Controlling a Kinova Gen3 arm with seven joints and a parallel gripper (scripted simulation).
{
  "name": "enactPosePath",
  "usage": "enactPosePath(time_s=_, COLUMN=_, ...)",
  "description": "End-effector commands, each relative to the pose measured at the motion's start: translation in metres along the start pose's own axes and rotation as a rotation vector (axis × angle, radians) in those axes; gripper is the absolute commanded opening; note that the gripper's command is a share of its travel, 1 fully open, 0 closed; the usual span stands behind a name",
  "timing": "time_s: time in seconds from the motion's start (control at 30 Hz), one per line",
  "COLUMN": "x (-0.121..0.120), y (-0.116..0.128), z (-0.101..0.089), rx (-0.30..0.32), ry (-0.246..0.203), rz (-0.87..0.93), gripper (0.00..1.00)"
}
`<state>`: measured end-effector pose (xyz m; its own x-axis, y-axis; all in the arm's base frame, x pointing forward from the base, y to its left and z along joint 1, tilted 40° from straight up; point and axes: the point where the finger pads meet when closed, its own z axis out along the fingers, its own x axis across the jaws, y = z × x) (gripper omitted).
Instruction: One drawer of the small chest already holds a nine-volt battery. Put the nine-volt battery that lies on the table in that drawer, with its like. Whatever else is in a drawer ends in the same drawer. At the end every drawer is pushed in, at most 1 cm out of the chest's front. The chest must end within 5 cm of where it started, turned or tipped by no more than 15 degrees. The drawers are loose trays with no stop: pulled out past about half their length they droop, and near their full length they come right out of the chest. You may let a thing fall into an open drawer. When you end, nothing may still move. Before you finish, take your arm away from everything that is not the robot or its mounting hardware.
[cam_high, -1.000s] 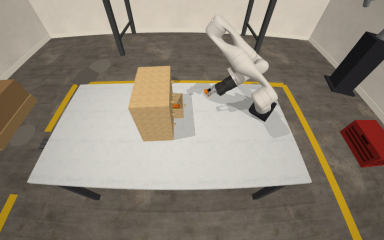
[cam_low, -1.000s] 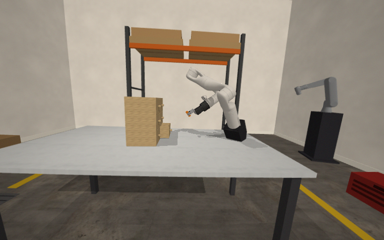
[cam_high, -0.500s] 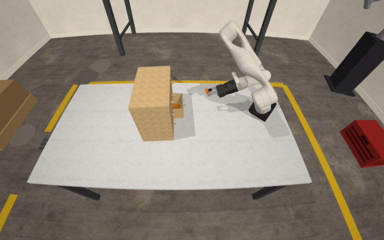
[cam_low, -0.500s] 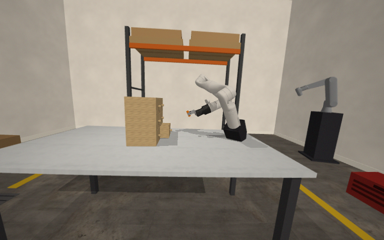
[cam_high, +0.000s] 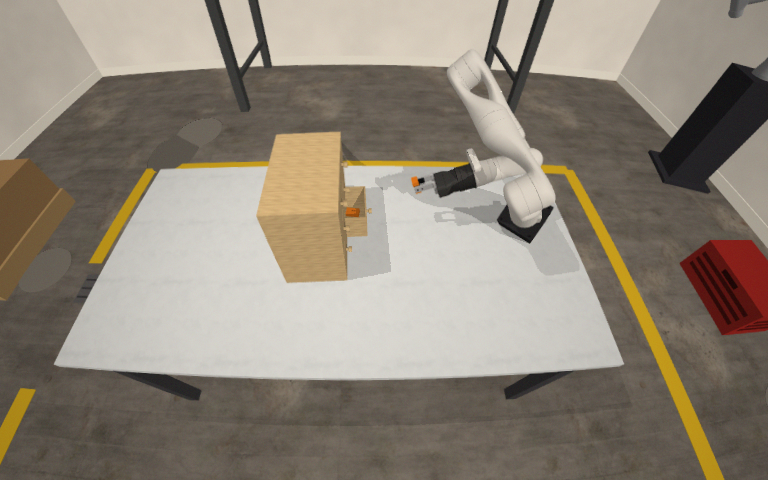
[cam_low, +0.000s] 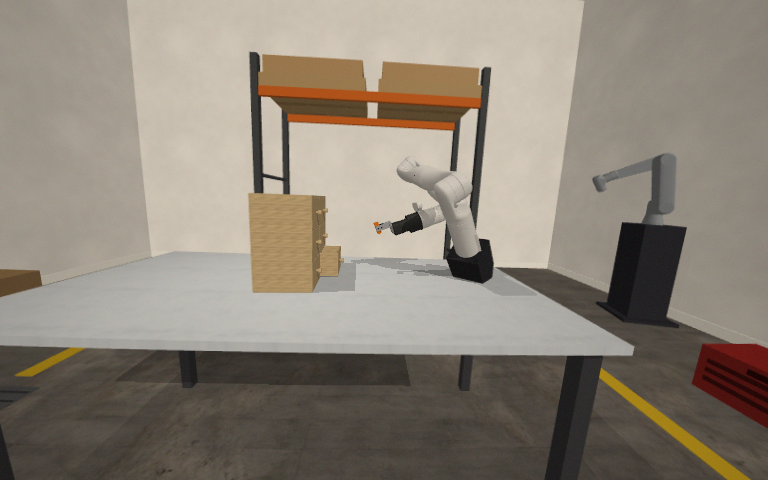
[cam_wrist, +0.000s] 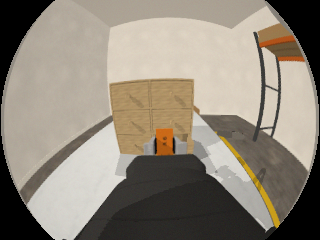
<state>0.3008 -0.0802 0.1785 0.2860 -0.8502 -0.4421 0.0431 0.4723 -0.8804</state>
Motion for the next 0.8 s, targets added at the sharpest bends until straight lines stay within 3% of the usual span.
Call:
enactPosePath(time_s=0.0, x=0.0004, y=0.0007, z=-0.0006, rx=0.004, ry=0.003, rz=0.006, gripper=0.51)
enactPosePath(time_s=0.77, x=0.0006, y=0.0006, z=0.0014, rx=0.004, ry=0.003, rz=0.006, gripper=0.51)
